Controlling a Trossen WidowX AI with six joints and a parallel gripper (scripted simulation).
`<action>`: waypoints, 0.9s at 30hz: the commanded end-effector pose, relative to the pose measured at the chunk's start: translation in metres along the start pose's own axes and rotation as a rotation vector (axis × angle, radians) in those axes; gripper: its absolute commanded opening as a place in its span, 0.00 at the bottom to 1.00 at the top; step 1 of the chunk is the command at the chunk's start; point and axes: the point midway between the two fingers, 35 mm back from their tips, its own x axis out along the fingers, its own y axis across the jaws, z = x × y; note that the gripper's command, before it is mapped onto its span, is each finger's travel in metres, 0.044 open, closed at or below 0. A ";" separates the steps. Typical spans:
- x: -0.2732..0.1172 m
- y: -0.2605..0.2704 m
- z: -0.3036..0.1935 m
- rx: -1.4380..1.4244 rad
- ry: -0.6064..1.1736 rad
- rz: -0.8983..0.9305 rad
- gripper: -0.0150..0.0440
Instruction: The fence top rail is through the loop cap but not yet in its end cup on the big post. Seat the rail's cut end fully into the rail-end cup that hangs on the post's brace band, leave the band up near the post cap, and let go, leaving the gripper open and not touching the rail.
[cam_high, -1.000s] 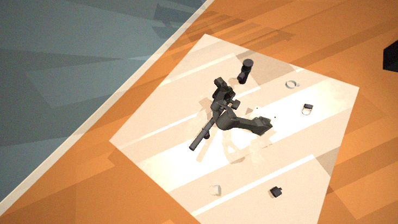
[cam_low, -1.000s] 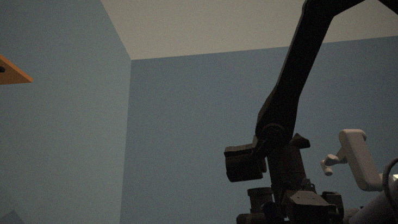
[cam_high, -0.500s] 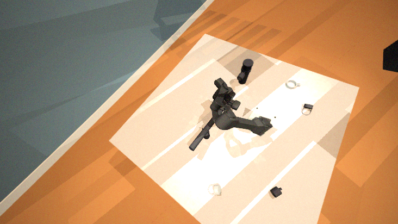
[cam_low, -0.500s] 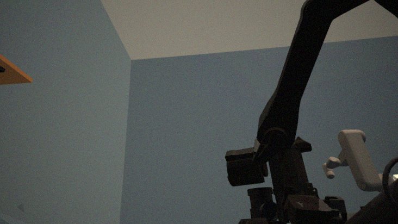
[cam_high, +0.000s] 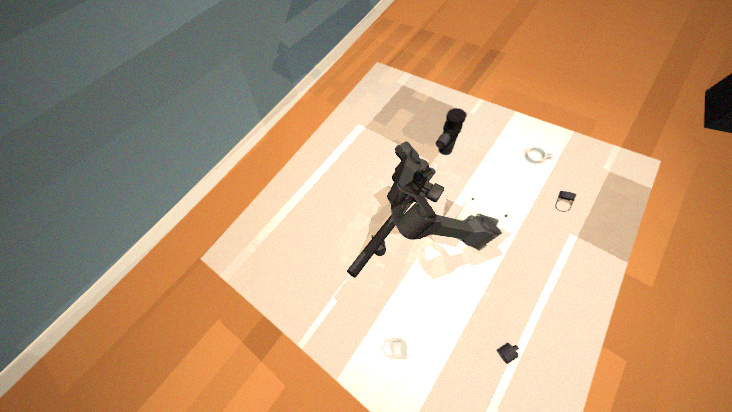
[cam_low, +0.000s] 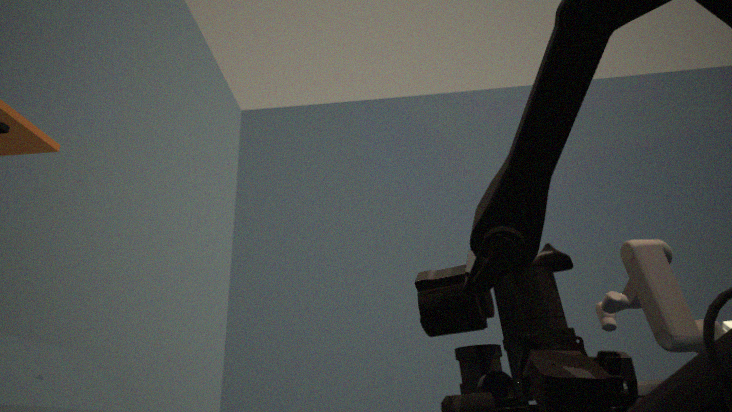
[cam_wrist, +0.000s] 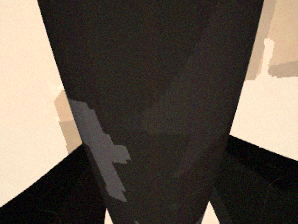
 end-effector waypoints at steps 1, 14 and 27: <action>-0.019 -0.006 -0.006 -0.013 0.066 -0.019 0.25; -0.079 -0.004 -0.022 -0.013 0.291 -0.013 0.25; -0.073 -0.004 -0.020 -0.010 0.268 -0.010 0.25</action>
